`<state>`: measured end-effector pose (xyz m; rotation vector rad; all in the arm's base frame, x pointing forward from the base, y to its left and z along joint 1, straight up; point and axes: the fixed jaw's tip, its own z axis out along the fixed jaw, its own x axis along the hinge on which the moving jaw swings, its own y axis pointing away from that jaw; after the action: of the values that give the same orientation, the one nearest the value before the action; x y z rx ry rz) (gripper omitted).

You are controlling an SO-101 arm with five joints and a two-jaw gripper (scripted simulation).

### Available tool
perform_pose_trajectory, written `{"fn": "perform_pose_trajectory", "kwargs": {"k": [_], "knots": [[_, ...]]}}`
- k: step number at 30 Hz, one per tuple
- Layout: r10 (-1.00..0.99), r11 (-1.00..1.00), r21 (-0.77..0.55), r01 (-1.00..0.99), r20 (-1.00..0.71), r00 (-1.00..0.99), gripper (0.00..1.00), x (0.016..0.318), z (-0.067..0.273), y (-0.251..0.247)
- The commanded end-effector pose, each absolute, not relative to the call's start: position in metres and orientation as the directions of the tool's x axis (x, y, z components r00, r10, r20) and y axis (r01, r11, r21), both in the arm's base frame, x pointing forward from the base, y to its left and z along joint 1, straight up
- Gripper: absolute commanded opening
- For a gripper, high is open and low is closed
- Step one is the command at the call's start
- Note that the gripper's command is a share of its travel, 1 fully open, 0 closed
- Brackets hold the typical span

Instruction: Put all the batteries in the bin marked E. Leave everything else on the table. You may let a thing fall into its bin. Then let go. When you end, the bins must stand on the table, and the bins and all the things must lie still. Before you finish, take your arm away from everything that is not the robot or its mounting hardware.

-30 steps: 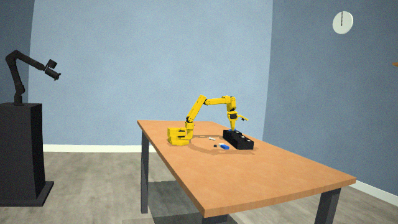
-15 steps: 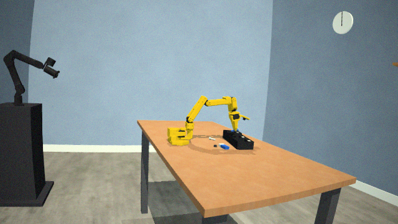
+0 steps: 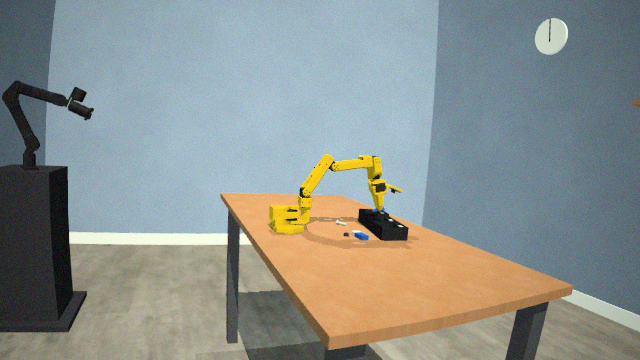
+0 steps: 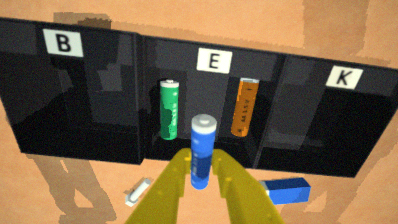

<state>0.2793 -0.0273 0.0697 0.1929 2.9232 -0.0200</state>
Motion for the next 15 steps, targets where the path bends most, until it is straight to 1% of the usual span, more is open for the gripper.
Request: {"fn": "perform_pose_trajectory", "kwargs": {"k": [1, 8, 9, 15], "knots": [[0.124, 0.992, 0.000, 0.129, -0.278, -0.953, 0.00, 0.2863, 0.0823, -0.0298], [0.124, 0.992, 0.000, 0.129, -0.278, -0.953, 0.00, 0.2863, 0.0823, -0.0298], [0.117, 0.992, -0.005, 0.126, -0.319, -0.940, 0.00, 0.2902, 0.0915, -0.0337], [0.117, 0.992, -0.005, 0.126, -0.319, -0.940, 0.00, 0.2902, 0.0915, -0.0337]]}}
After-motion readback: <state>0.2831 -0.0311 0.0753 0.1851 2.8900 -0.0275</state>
